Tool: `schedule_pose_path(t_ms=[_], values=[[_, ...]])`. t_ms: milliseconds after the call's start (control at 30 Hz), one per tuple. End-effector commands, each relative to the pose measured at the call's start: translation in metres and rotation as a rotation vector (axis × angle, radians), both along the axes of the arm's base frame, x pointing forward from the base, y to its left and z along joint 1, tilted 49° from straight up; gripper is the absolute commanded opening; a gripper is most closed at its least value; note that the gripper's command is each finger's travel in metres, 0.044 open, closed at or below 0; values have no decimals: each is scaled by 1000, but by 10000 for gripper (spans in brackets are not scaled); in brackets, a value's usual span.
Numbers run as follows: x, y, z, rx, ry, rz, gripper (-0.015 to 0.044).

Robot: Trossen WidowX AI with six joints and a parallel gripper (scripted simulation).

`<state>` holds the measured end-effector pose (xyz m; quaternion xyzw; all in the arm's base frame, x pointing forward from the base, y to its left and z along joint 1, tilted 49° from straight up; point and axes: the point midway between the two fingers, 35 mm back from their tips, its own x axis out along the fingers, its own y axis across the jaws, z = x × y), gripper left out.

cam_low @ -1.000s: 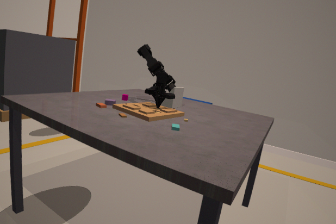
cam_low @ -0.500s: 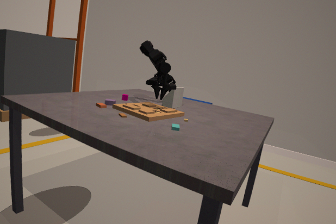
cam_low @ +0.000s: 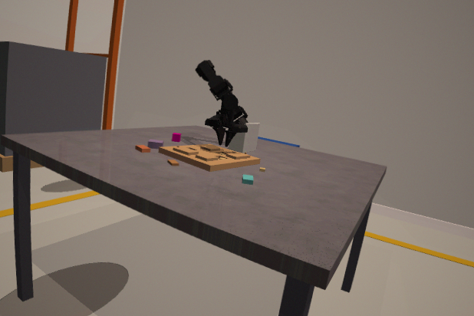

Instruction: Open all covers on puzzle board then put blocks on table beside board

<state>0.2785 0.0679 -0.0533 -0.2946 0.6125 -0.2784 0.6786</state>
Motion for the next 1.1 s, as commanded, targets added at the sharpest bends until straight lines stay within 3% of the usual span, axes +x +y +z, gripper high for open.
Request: schedule_pose_path(t_ms=[0,1067], values=[[-1,-6,-4,-6,7,3,144],[0,-11,-9,-6,6,3,144]])
